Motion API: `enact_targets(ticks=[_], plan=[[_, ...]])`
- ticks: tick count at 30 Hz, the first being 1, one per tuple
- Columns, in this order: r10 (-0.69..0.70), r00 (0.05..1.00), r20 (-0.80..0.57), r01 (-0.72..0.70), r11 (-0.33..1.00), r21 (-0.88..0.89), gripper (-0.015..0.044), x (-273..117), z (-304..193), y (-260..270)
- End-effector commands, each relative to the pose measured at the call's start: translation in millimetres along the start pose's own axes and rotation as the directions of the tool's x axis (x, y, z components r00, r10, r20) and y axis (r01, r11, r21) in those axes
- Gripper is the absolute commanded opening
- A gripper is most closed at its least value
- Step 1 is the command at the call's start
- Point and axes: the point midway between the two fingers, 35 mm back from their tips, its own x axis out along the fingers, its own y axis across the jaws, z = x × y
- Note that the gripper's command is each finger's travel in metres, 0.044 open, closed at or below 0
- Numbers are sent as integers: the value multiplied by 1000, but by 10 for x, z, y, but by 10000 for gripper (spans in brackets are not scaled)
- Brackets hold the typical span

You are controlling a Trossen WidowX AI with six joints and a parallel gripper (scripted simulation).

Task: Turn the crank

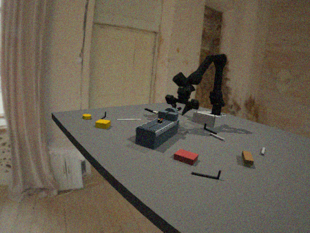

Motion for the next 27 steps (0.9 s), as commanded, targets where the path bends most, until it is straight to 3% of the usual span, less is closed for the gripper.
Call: enact_targets(ticks=[1, 5, 27], plan=[[0, 1000, 0, 0, 1000, 0, 341, 0, 0, -1], [0, 1000, 0, 0, 1000, 0, 440, 0, 0, -1], [5, 1000, -1, -5, 1000, 1, 440, -729, 748, 1]])
